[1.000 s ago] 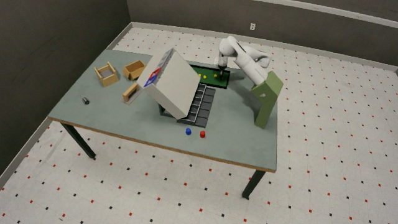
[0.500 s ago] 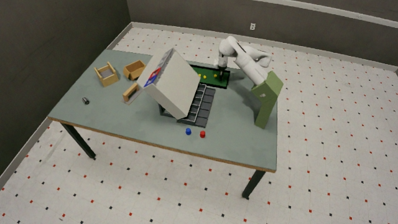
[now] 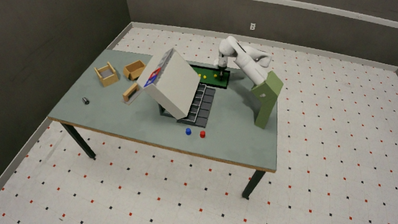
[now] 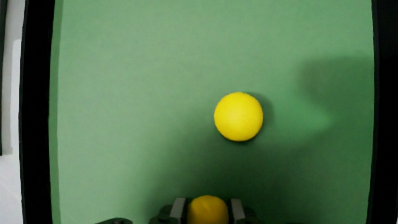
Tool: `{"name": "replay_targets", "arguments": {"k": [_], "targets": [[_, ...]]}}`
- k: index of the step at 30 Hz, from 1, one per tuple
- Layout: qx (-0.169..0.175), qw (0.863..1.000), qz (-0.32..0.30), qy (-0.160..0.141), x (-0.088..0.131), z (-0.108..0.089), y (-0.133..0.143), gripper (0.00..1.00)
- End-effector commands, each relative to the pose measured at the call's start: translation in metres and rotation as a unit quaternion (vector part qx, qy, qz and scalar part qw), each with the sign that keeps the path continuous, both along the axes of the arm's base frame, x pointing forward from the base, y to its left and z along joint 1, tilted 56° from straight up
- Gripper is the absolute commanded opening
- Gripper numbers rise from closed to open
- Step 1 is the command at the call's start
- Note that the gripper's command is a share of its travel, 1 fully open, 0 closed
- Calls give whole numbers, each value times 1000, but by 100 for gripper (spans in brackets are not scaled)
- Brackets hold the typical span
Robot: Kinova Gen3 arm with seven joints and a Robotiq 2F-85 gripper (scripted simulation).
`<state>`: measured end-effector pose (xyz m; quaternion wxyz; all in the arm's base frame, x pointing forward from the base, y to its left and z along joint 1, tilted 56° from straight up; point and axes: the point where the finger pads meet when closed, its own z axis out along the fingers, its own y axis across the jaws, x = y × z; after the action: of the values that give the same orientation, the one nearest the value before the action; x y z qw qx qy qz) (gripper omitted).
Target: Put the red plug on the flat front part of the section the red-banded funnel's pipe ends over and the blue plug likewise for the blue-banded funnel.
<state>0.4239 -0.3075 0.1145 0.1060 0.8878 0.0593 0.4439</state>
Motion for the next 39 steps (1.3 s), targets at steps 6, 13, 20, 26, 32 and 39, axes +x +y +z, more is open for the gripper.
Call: {"name": "replay_targets", "arguments": {"k": [6,13,20,26,32,39], "targets": [[0,1000,0,0,0,0,0,0],[0,1000,0,0,0,0,0,0],[0,1000,0,0,0,0,0,0],[0,1000,0,0,-74,52,11,0],[0,1000,0,0,-109,76,17,0],[-5,1000,-1,-3,-109,75,17,0]]}}
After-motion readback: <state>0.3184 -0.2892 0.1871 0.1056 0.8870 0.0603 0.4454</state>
